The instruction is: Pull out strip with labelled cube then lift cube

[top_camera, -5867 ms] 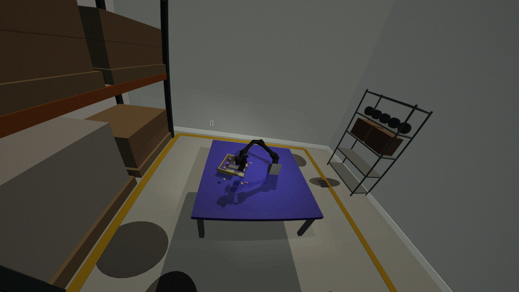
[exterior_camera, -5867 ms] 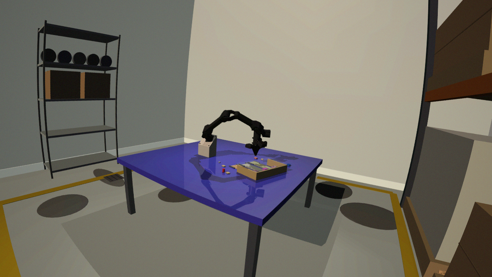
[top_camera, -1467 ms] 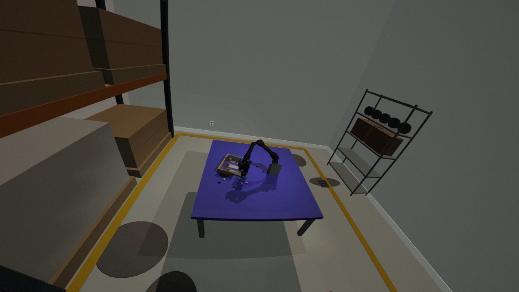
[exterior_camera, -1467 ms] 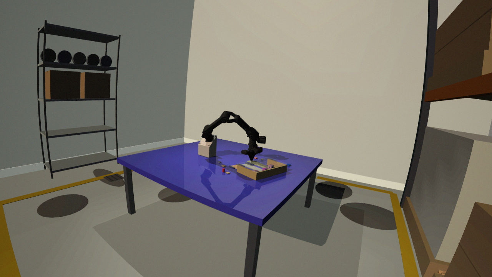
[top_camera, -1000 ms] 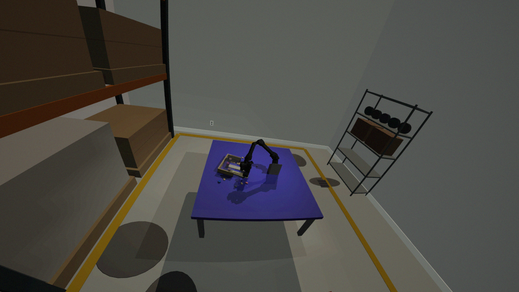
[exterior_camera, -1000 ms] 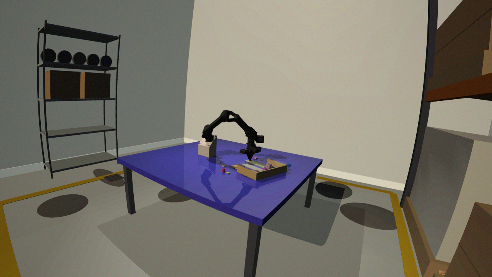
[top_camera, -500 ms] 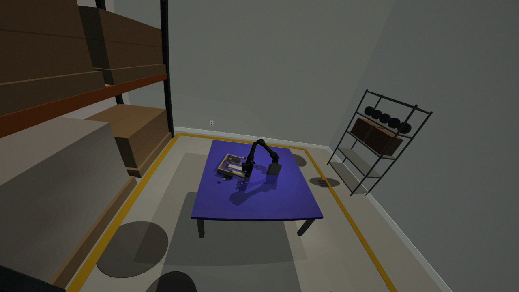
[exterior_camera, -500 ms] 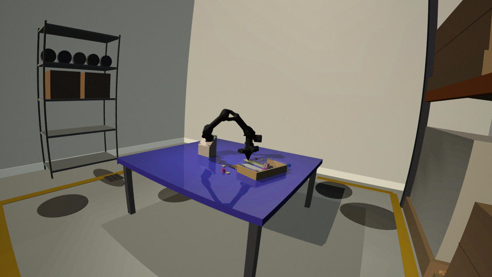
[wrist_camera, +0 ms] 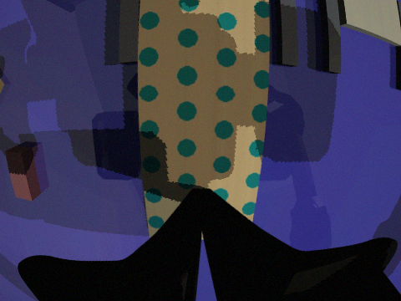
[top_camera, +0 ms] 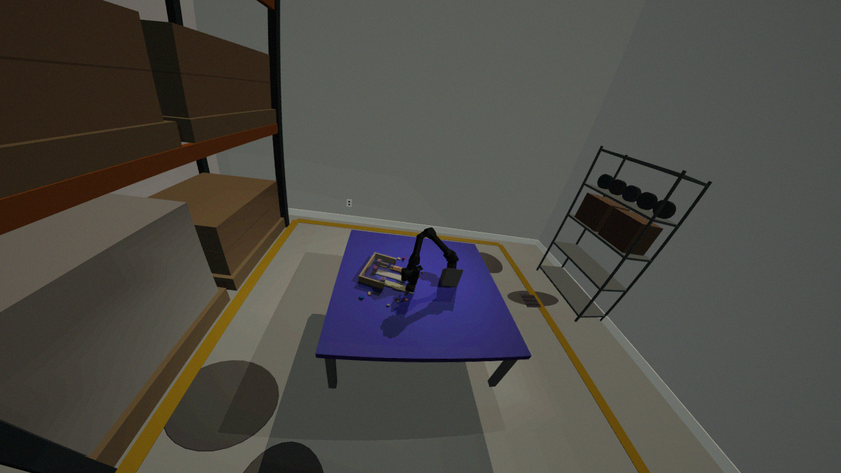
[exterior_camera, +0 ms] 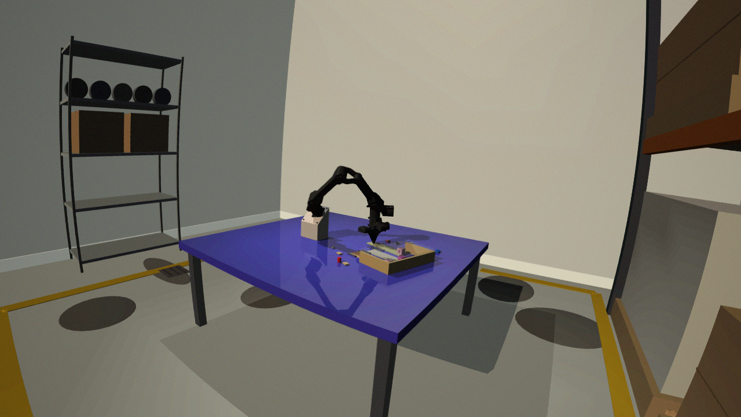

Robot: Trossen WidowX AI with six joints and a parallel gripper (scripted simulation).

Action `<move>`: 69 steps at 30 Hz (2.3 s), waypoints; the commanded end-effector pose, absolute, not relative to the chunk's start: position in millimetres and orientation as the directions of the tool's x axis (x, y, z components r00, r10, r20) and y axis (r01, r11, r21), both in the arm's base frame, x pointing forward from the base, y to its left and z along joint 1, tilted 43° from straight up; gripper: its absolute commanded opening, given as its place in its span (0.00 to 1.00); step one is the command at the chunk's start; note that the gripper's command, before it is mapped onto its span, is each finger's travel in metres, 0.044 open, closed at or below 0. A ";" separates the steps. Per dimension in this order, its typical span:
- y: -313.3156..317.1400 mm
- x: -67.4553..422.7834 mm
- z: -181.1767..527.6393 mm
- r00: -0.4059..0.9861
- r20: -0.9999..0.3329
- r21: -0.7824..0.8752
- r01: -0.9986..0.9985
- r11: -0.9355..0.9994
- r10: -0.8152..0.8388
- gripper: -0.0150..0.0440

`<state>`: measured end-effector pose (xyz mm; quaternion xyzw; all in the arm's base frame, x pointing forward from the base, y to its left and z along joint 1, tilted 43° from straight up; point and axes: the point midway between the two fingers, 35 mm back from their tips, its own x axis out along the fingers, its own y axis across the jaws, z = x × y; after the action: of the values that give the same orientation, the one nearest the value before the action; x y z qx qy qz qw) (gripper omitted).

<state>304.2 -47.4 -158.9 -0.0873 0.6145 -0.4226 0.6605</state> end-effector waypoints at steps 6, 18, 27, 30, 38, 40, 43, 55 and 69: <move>-44.3 284.1 -164.5 -0.136 -0.740 -0.639 0.447 0.625 -0.659 0.25; -36.9 268.2 -168.2 -0.137 -0.740 -0.639 0.447 0.626 -0.658 0.25; -31.4 256.4 -170.9 -0.137 -0.741 -0.639 0.447 0.626 -0.658 0.25; -29.5 252.4 -171.8 -0.137 -0.741 -0.639 0.447 0.626 -0.658 0.25; -24.6 241.8 -174.2 -0.138 -0.741 -0.639 0.446 0.627 -0.657 0.25; -23.3 239.2 -174.8 -0.138 -0.741 -0.639 0.446 0.627 -0.657 0.25; -21.4 235.1 -175.8 -0.138 -0.741 -0.639 0.446 0.627 -0.657 0.25; -9.9 241.0 -168.1 -0.118 -0.745 -0.630 0.449 0.634 -0.657 0.25; -1.0 271.0 -136.8 -0.136 -0.742 -0.659 0.325 0.678 -0.656 0.57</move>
<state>258.5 2.9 -141.1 -0.1170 0.6477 -0.3912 0.6433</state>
